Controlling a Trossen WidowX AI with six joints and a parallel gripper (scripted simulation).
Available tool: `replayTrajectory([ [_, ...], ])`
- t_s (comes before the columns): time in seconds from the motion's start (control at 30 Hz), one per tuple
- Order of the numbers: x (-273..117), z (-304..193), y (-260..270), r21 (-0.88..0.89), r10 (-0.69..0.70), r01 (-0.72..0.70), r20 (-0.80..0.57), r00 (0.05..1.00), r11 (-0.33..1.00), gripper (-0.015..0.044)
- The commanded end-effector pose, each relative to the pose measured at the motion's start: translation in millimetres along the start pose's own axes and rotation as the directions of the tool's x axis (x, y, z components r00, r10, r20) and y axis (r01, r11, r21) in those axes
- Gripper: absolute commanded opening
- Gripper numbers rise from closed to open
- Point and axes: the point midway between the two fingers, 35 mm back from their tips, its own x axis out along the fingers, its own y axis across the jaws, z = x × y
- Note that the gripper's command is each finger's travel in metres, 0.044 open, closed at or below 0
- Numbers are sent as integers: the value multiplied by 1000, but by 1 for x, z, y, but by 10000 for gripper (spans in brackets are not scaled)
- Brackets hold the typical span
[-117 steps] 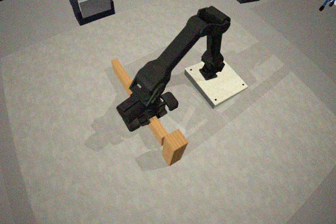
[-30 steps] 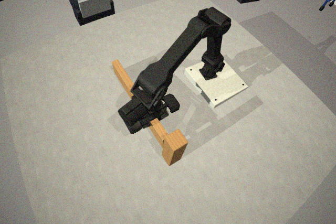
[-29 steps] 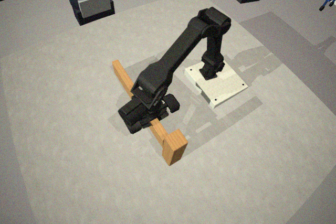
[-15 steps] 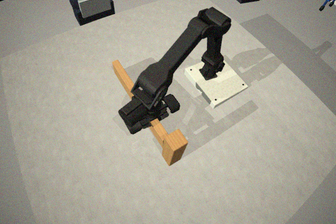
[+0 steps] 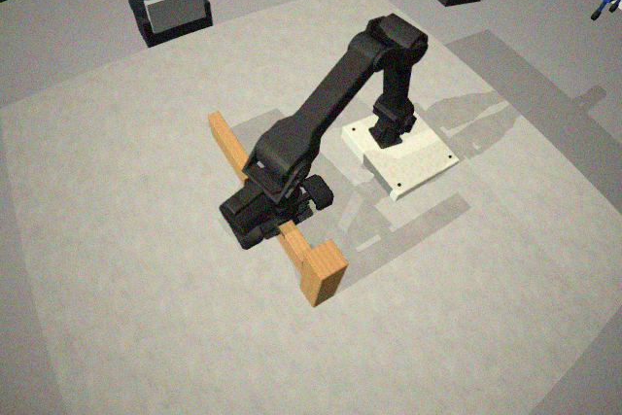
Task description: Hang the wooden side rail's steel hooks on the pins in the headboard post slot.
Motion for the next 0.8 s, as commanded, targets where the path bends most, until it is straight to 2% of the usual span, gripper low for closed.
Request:
replayTrajectory([
  [0.0, -2, -1, 1, 5, 4, -4, -4, 1000, 1000, 0],
  [0.77, -1, -4, 1, 5, 4, -4, -4, 1000, 1000, 0],
])
